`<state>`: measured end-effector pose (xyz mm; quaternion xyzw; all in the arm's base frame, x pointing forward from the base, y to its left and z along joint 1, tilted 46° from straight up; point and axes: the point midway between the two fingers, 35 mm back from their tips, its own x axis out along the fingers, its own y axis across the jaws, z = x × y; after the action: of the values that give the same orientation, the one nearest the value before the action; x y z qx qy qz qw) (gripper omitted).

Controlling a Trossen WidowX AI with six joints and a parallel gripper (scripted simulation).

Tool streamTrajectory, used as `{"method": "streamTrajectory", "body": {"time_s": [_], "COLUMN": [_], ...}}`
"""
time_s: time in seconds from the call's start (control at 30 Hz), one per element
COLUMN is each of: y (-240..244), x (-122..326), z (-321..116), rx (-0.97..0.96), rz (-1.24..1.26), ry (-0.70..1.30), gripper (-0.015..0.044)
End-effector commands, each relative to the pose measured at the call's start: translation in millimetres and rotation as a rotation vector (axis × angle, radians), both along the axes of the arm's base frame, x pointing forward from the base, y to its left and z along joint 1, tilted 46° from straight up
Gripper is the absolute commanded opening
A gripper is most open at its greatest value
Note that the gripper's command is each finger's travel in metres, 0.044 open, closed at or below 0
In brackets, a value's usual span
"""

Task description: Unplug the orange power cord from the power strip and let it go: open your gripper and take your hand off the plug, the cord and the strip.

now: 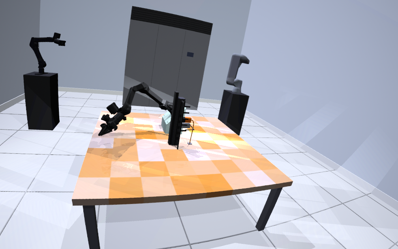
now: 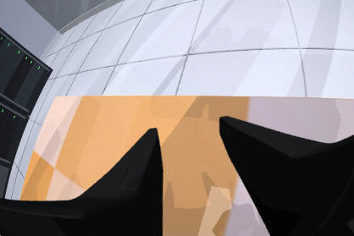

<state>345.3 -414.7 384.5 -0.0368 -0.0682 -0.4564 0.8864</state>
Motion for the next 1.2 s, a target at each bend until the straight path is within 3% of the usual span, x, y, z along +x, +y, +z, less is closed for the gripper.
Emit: {"method": "streamTrajectory", "body": {"time_s": [0.0, 0.57, 0.83, 1.17], "y": [34.6, 225.4, 324.8, 435.8], "x": [49.9, 175.1, 193.4, 185.4], "z": [-34.0, -142.9, -188.6, -236.4], "rx": [0.036, 0.017, -0.061, -0.201], "rz": [0.093, 0.496, 0.687, 0.902], "ry": [0.13, 0.611, 0.828, 1.067], "gripper": [0.016, 0.016, 0.016, 0.016]}}
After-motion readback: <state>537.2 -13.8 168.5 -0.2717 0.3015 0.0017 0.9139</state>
